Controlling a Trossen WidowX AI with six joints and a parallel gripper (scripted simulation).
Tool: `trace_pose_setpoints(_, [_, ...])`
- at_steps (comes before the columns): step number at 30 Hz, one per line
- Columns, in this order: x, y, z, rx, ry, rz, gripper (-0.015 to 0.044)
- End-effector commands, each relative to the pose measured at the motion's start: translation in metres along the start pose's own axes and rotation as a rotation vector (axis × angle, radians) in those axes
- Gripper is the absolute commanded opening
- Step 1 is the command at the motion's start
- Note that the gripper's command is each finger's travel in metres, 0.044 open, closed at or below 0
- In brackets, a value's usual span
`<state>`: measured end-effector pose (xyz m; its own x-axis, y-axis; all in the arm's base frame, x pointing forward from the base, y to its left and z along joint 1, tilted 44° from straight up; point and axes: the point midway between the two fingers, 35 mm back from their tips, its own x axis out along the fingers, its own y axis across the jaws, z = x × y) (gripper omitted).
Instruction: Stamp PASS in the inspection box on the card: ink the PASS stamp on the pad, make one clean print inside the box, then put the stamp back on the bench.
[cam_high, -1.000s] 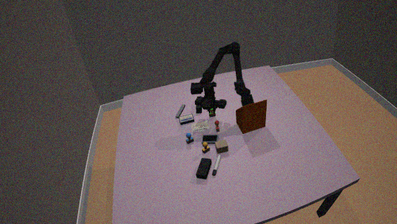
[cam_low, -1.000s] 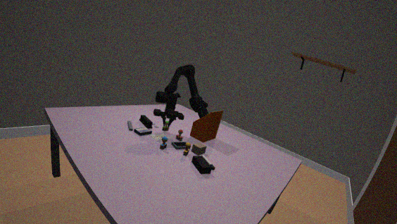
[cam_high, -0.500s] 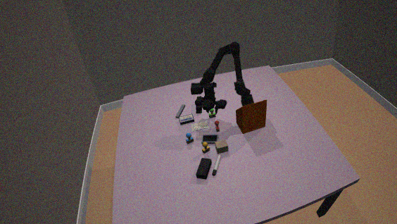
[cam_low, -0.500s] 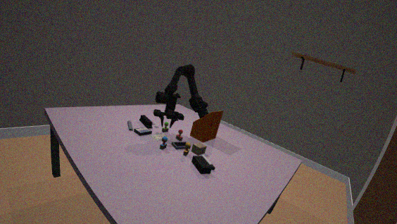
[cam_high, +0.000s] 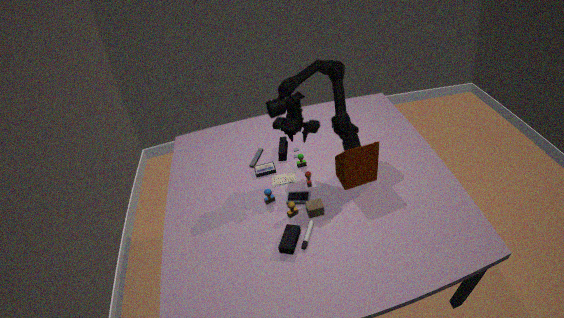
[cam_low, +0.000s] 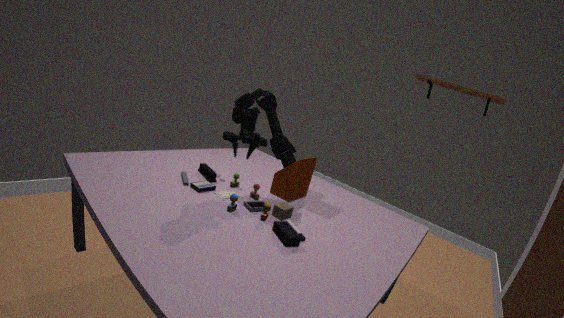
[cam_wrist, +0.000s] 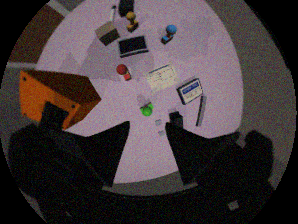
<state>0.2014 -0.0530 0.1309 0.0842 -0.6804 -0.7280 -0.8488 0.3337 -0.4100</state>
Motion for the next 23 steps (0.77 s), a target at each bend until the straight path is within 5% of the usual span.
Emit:
trace_pose_setpoints(1, [-0.0077, 0.0009, -0.0042, 0.008, 0.012, -0.002, 0.0253])
trace_pose_setpoints(23, [-0.0075, 0.0013, -0.0036, 0.003, 0.009, 0.001, 0.0253])
